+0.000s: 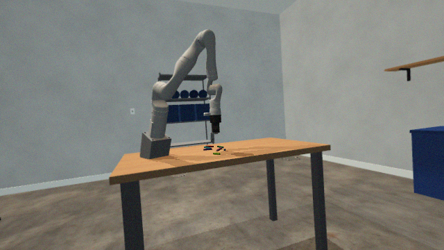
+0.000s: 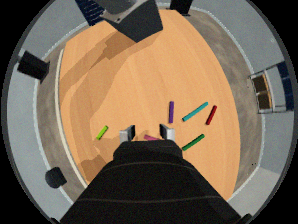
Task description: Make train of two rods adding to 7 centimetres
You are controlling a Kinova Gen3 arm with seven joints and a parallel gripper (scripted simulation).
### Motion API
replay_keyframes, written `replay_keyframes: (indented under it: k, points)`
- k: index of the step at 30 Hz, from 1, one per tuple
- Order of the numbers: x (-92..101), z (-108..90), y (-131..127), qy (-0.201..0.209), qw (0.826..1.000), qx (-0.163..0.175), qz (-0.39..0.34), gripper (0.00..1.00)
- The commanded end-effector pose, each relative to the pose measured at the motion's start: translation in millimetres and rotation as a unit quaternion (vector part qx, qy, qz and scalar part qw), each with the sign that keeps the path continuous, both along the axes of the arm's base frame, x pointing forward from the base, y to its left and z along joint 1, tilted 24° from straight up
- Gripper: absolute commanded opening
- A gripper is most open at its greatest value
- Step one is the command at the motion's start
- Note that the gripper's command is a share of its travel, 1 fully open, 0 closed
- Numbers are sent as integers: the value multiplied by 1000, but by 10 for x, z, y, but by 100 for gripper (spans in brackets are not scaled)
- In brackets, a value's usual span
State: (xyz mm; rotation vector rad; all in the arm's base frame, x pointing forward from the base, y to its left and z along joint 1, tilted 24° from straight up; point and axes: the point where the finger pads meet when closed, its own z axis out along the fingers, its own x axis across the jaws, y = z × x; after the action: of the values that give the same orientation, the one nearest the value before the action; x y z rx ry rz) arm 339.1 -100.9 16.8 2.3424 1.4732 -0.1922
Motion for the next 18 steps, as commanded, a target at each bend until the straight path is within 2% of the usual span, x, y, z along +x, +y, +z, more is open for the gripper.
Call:
replay_keyframes:
  k: [1,7,9,10,14,18]
  points:
    - [-22,-28,60,-9,1000,2,-28,100]
    - [-68,-97,199,-46,988,14,-147,100]
    - [-68,-97,199,-46,988,14,-147,100]
    - [-73,-109,223,-54,984,16,-169,100]
    - [-83,-153,319,-86,961,24,-261,100]
    - [-74,-191,405,-122,926,30,-357,100]
